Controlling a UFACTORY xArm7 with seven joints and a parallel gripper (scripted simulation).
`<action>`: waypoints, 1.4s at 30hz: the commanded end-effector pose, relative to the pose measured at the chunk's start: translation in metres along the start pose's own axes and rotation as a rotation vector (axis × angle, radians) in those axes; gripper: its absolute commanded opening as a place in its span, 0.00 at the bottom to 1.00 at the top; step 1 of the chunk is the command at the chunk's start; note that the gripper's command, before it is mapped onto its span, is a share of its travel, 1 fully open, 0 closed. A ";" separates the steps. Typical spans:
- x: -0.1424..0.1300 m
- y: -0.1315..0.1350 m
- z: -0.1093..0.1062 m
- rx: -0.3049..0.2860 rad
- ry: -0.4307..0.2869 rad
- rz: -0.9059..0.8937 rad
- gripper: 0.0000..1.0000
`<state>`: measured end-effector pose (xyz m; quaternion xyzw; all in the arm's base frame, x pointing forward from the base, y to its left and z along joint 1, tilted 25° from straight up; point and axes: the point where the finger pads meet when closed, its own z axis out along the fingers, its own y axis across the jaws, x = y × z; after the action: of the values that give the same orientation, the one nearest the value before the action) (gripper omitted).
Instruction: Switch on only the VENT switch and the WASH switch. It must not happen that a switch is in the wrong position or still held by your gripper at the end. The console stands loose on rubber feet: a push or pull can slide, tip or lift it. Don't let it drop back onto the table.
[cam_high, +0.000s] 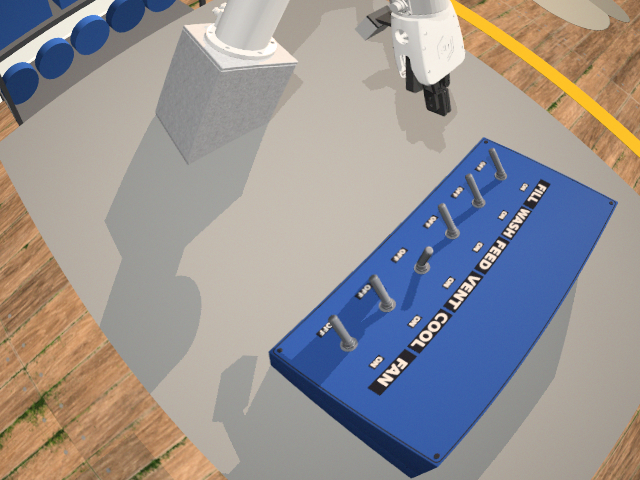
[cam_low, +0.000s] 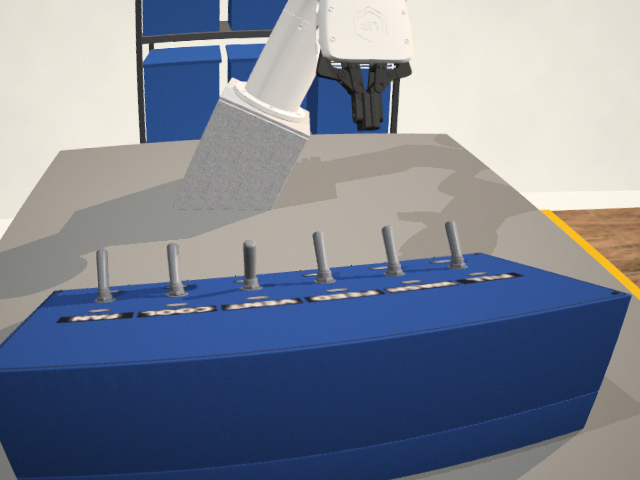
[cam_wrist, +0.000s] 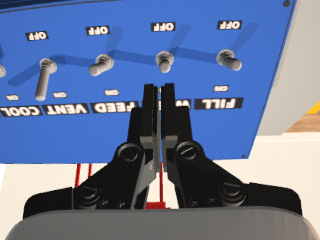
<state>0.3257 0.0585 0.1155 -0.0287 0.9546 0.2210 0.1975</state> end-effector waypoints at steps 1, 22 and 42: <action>-0.001 0.000 0.001 0.000 -0.003 0.000 0.00; -0.002 0.001 0.041 0.000 -0.003 0.000 0.00; -0.003 0.002 0.099 0.000 -0.003 0.000 0.00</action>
<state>0.3575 0.0985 0.0440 -0.0292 0.9555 0.2211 0.1930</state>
